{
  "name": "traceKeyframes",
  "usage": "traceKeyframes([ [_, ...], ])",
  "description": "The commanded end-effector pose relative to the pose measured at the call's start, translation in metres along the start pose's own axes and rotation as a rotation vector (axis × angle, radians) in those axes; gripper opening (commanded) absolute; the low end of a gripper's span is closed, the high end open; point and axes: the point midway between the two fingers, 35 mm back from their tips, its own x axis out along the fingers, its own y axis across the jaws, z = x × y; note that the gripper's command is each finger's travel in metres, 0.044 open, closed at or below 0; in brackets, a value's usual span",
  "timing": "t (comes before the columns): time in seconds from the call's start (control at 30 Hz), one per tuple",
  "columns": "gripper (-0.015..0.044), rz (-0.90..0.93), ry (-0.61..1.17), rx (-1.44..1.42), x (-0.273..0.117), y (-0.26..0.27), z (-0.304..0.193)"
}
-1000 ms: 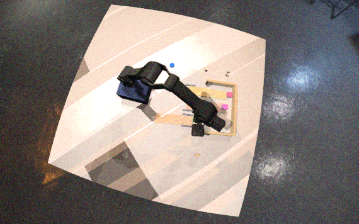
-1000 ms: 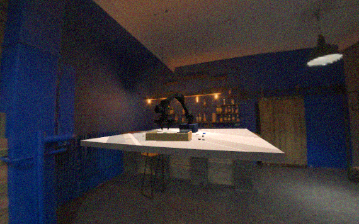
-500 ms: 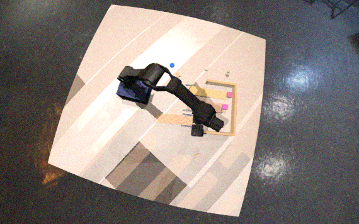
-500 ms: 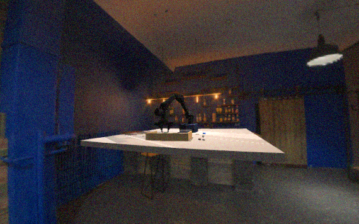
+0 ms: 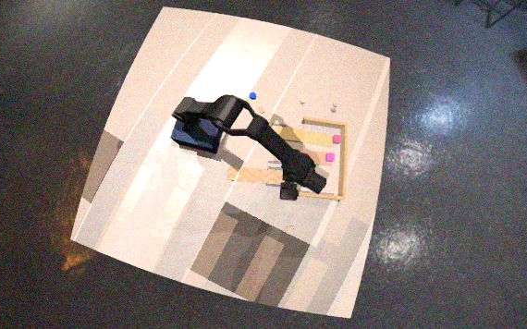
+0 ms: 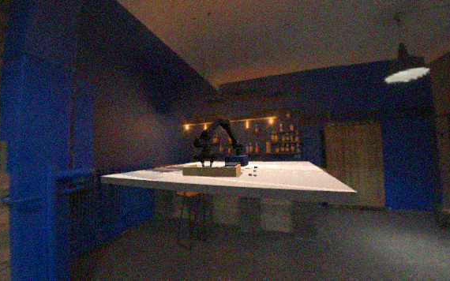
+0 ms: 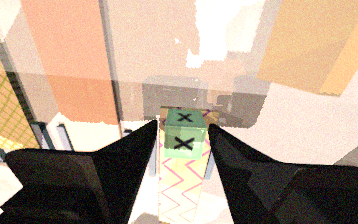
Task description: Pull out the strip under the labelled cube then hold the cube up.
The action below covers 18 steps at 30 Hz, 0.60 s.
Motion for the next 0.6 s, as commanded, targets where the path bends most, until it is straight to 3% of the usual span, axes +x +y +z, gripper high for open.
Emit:
traceKeyframes([
  [0.0,0.0171,0.0,0.0,0.0,0.0,0.0,0.0],
  [0.23,0.0105,0.0,0.0,0.0,0.0,0.0,0.0],
  [0.37,0.0,0.0,0.0,0.0,-0.002,0.001,-0.002],
  [0.57,0.0,0.0,0.004,0.002,-0.018,0.009,-0.019],
])
